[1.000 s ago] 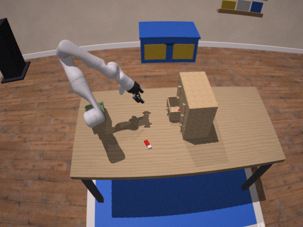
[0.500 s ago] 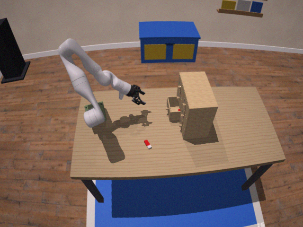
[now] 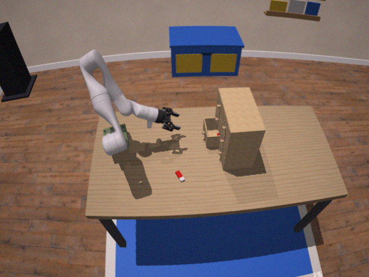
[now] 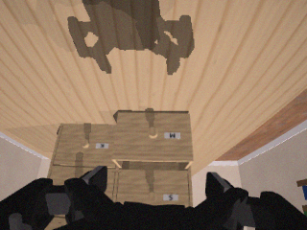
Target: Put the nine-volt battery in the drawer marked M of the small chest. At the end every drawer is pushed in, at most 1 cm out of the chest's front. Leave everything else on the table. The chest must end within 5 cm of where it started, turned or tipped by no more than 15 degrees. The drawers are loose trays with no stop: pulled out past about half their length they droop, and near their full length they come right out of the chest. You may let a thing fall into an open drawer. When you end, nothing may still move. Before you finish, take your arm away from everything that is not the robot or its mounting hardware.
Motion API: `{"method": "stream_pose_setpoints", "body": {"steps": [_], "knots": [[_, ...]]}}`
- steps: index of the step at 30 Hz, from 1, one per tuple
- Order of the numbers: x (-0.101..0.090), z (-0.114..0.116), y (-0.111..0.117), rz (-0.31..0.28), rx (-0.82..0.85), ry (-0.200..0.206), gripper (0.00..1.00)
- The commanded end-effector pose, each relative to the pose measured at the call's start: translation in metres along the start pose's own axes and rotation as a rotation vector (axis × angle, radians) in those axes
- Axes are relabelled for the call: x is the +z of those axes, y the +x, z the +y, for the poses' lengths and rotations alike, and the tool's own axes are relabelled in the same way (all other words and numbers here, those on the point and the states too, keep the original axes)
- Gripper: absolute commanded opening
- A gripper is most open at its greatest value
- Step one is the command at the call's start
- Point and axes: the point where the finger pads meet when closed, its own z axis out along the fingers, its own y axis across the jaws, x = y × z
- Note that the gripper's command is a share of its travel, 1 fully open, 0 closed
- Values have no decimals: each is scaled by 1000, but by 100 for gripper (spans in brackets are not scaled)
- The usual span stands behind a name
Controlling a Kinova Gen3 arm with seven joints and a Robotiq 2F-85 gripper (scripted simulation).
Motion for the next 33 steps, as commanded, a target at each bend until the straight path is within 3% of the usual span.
{"method": "stream_pose_setpoints", "body": {"steps": [1,13,24,25,33], "knots": [[9,-8,6,-47,-36,15,100],[17,-8,10,-129,-36,14,100],[18,-8,10,-142,-37,14,100],[18,-8,10,-142,-37,14,0],[18,-8,10,-142,-37,14,0]]}}
